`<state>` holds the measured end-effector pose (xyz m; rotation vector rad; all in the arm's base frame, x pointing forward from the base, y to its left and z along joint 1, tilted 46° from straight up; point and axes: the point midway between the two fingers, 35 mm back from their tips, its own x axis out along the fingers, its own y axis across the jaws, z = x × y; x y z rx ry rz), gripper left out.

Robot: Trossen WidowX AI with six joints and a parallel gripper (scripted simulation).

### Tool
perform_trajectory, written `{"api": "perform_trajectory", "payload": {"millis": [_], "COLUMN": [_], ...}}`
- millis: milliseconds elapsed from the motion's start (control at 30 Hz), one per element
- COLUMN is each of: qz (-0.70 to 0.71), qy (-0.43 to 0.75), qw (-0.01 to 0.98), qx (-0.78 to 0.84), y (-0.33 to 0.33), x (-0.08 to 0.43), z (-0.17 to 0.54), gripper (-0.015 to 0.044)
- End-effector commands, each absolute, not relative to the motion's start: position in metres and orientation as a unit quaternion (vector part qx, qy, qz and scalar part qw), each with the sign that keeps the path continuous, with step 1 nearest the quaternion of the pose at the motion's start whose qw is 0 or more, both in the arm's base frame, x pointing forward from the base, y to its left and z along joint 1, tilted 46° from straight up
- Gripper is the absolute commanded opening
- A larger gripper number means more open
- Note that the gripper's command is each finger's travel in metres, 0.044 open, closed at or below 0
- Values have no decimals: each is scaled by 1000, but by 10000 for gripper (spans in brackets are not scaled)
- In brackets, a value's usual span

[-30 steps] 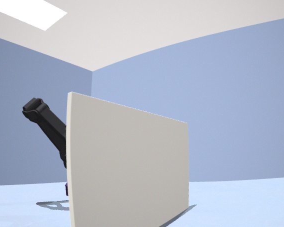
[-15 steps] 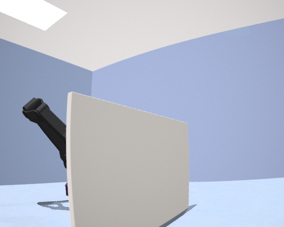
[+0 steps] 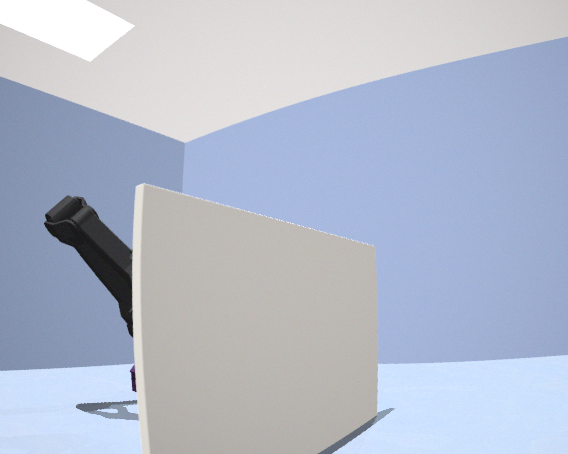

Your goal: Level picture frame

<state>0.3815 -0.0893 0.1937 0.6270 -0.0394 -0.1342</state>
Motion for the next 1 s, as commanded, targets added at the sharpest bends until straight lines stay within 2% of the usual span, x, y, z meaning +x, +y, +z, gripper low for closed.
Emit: {"api": "perform_trajectory", "payload": {"millis": [0,967], "qz": [-60,-60], "qy": [-21,-21], "qw": [948,948], "qx": [311,310], "y": [-88,-91], "x": [382,382], "z": [196,201], "gripper": [0,0]}}
